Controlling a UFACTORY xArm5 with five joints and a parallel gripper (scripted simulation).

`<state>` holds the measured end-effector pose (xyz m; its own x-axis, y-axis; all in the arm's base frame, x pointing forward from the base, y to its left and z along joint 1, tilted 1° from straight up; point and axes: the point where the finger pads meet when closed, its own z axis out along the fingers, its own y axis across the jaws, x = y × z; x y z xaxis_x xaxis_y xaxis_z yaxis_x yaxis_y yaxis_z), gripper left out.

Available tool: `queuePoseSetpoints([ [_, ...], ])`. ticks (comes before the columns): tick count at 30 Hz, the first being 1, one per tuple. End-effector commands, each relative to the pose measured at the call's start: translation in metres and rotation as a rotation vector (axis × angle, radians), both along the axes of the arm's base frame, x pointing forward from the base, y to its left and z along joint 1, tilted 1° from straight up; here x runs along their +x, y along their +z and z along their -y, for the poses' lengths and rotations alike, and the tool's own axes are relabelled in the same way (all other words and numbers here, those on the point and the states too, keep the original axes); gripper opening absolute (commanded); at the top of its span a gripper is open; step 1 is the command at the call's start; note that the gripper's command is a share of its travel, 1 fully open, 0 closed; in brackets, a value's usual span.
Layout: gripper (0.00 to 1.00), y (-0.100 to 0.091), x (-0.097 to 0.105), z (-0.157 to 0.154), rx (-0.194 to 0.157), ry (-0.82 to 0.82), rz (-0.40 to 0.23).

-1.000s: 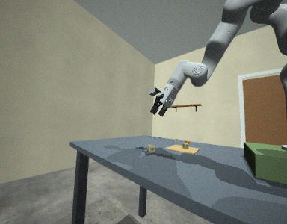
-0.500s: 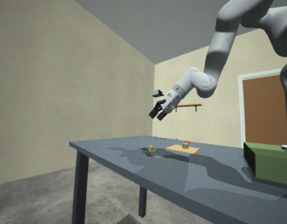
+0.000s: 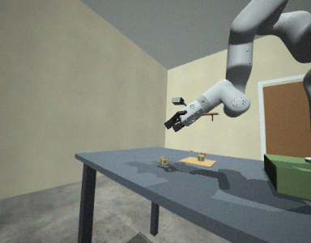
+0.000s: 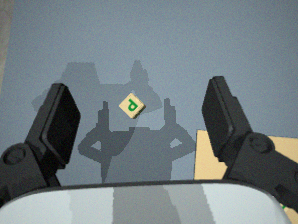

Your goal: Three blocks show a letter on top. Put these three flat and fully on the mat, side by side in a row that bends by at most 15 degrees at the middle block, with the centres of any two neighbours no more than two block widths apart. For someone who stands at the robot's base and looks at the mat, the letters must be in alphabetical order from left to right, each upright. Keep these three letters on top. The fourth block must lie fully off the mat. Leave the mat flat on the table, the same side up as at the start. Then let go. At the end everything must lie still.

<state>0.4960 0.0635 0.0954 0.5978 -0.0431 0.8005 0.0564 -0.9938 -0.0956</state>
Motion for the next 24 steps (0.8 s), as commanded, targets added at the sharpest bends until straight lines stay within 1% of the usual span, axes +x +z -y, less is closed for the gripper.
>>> queuePoseSetpoints([
  [1,1.00,0.003,-0.008,-0.003,0.016,0.004,0.073],
  [6,1.00,0.008,-0.021,-0.005,0.032,0.008,0.139],
  [11,1.00,0.012,-0.029,-0.007,0.042,0.011,0.176],
  [14,1.00,0.013,-0.032,-0.007,0.045,0.012,0.188],
  [24,1.00,0.013,-0.033,-0.007,0.047,0.013,0.194],
])
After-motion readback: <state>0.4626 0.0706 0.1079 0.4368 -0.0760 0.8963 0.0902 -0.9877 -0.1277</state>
